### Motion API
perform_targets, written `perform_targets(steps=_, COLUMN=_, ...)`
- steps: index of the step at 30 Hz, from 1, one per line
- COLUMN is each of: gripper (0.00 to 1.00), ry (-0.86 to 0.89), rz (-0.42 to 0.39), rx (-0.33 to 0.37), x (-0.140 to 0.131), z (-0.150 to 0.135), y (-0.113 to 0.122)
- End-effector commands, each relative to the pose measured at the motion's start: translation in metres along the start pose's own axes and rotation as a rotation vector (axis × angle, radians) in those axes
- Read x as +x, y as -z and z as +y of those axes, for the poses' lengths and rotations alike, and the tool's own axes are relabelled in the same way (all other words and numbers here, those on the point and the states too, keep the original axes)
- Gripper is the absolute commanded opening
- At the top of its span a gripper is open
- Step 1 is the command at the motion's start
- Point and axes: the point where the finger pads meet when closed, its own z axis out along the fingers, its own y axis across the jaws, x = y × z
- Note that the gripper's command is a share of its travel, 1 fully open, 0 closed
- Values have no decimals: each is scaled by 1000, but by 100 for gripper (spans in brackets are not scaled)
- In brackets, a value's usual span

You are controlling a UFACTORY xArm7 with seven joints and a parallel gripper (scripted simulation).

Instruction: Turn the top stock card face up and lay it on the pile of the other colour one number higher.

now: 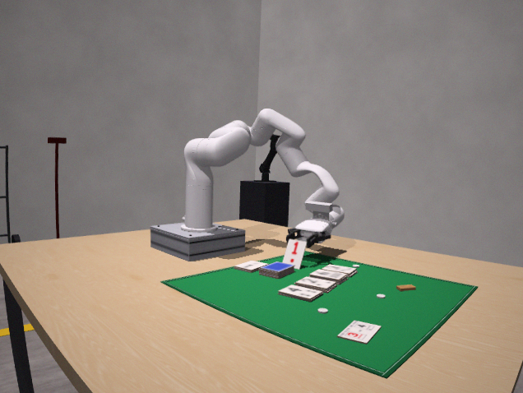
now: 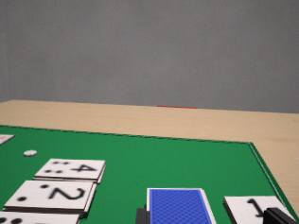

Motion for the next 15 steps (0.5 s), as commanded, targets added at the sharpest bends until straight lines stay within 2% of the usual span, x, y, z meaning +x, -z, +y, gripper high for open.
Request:
perform_targets(steps=1, gripper=74, ry=-2, rz=-2, rx=0, x=-2, z=-1, y=3)
perform_targets(steps=15, gripper=74, ry=-2, rz=-2, rx=0, x=-8, z=-1, y=9)
